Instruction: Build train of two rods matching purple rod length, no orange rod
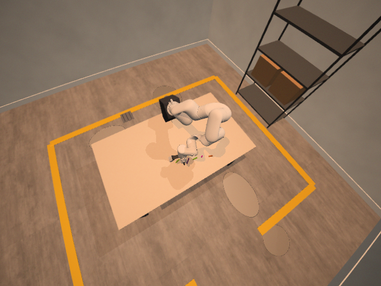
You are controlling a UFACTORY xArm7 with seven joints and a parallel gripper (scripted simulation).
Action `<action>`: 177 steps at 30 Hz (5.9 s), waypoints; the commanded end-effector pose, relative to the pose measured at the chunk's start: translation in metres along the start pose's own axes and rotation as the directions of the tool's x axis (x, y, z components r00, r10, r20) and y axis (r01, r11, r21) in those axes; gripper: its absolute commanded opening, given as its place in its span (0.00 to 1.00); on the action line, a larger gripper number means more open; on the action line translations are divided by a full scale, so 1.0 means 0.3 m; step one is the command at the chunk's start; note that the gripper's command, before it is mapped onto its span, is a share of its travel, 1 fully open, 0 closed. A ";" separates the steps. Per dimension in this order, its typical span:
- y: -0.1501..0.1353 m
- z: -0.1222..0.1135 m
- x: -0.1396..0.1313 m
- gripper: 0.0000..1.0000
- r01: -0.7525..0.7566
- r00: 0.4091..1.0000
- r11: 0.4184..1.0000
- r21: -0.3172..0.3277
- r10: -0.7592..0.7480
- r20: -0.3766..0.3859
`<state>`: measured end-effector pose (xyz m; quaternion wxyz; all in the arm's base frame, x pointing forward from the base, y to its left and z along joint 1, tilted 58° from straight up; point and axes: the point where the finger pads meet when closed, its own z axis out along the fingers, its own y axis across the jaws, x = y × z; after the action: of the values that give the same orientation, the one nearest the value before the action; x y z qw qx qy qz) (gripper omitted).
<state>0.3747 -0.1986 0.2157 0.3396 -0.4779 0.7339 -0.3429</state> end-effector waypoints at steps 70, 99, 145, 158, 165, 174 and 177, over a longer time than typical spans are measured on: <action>-0.001 0.176 0.005 0.24 0.000 1.000 1.000 0.000 0.000 -0.001; -0.001 0.176 0.005 0.24 0.000 1.000 1.000 0.000 0.000 -0.001; -0.002 0.176 0.007 0.24 0.000 1.000 1.000 0.000 0.000 -0.001; -0.002 0.189 0.007 0.24 0.000 1.000 1.000 0.000 0.000 -0.001; -0.002 0.203 0.007 0.24 0.000 1.000 1.000 0.000 0.000 -0.001; -0.002 0.221 0.007 0.24 0.000 1.000 1.000 0.000 0.000 -0.001; -0.002 0.223 0.007 0.24 0.000 1.000 1.000 0.000 0.000 -0.001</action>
<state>0.4293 -0.2120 0.1803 0.3396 -0.4781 0.7339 -0.3427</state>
